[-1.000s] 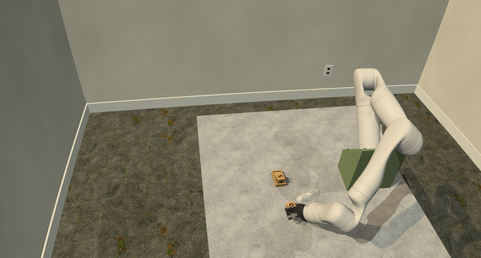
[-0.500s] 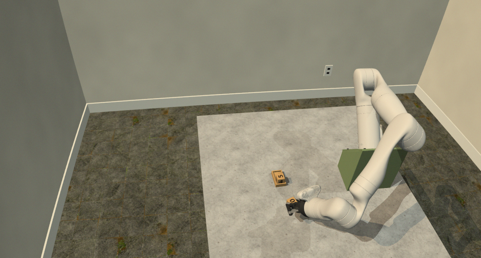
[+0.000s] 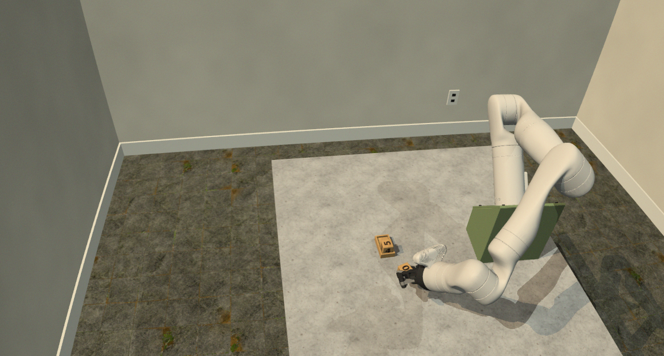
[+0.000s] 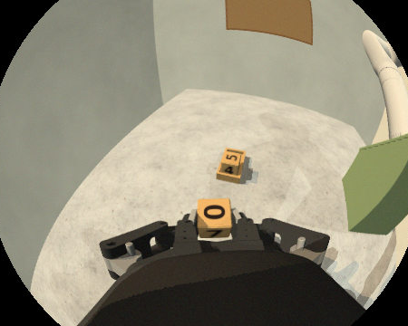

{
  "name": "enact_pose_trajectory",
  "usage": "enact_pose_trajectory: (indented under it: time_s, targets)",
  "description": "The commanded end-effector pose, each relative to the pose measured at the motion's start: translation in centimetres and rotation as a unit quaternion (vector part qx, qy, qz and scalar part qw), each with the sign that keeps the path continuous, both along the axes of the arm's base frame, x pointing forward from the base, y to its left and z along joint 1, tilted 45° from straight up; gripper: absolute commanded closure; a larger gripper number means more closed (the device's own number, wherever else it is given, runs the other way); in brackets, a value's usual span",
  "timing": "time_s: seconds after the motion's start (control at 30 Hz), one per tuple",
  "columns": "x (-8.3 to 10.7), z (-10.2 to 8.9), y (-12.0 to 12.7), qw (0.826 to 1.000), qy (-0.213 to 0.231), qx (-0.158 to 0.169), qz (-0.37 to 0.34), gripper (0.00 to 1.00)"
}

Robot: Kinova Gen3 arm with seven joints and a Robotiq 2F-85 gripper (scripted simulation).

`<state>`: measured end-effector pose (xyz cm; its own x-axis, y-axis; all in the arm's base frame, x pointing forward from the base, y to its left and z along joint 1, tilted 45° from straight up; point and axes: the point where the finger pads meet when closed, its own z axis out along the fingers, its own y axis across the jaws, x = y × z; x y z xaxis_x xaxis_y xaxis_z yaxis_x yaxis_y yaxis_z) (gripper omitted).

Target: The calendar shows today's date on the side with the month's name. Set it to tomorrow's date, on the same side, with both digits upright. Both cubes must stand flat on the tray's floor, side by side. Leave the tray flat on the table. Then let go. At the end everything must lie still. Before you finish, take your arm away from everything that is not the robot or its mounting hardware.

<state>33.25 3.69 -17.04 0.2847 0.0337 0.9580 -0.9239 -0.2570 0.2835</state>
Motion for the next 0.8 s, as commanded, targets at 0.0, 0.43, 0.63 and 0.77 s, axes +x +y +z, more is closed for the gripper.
enact_pose_trajectory:
  time_s: [0.0,0.43,0.63,0.77]
  targets:
    - [0.05,0.16,0.43,1.0,-0.001,0.003,0.001,0.72]
    - [0.08,0.16,0.42,1.0,0.001,0.008,0.0,0.72]
    - [0.23,0.2,0.33,0.999,0.013,0.048,-0.013,0.72]
    - [0.24,0.29,0.33,0.996,0.024,0.087,-0.025,0.72]
